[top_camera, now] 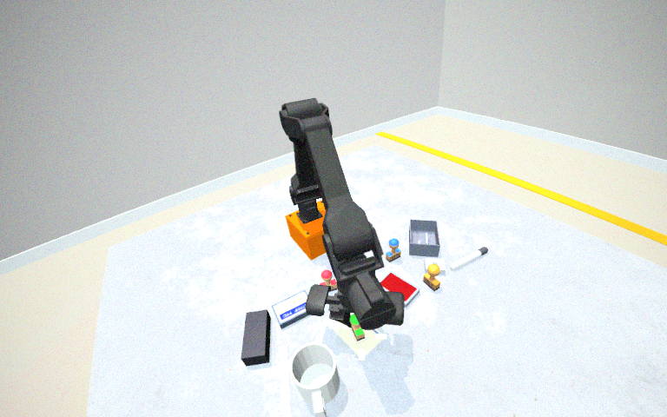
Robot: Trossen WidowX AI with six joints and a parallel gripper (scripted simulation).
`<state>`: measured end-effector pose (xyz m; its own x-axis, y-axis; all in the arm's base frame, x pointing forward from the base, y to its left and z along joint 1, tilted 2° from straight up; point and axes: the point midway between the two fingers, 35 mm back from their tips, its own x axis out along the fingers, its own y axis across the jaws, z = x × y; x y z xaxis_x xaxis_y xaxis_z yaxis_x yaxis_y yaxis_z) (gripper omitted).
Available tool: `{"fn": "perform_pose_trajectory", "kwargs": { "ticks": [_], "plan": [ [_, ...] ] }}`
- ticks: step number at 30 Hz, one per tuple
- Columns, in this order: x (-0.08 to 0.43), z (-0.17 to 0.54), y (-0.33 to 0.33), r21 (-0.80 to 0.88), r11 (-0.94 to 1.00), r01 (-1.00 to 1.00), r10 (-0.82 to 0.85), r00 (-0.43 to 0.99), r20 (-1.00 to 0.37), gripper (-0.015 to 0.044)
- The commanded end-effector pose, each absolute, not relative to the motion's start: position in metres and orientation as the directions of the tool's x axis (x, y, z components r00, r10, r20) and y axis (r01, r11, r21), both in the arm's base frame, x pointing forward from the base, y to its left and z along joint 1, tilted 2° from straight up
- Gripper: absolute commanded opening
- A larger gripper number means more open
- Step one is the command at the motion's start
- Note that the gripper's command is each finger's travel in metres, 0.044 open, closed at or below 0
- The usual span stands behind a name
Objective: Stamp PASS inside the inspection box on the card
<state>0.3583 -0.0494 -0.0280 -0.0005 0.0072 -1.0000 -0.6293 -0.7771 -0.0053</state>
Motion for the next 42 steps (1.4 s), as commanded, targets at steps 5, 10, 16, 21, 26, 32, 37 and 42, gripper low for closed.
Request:
{"fn": "perform_pose_trajectory", "kwargs": {
  "ticks": [5,10,16,21,26,32,37,42],
  "plan": [
    [0.3594,-0.0287,-0.0499,-0.006,-0.779,-0.627,0.004,0.004,-1.000,0.0000],
    [0.3594,-0.0295,-0.0499,-0.006,-0.779,-0.627,0.004,0.004,-1.000,0.0000],
    [0.3594,-0.0297,-0.0499,-0.006,-0.779,-0.627,0.004,0.004,-1.000,0.0000],
    [0.3594,-0.0297,-0.0499,-0.006,-0.779,-0.627,0.004,0.004,-1.000,0.0000],
    [0.3594,-0.0297,-0.0499,-0.006,-0.779,-0.627,0.004,0.004,-1.000,0.0000],
    [0.3594,-0.0290,-0.0499,-0.006,-0.779,-0.627,0.004,0.004,-1.000,0.0000],
    [0.3594,-0.0265,-0.0499,-0.006,-0.779,-0.627,0.004,0.004,-1.000,0.0000],
    [0.3594,-0.0241,-0.0499,-0.006,-0.779,-0.627,0.004,0.004,-1.000,0.0000]
  ]
}}
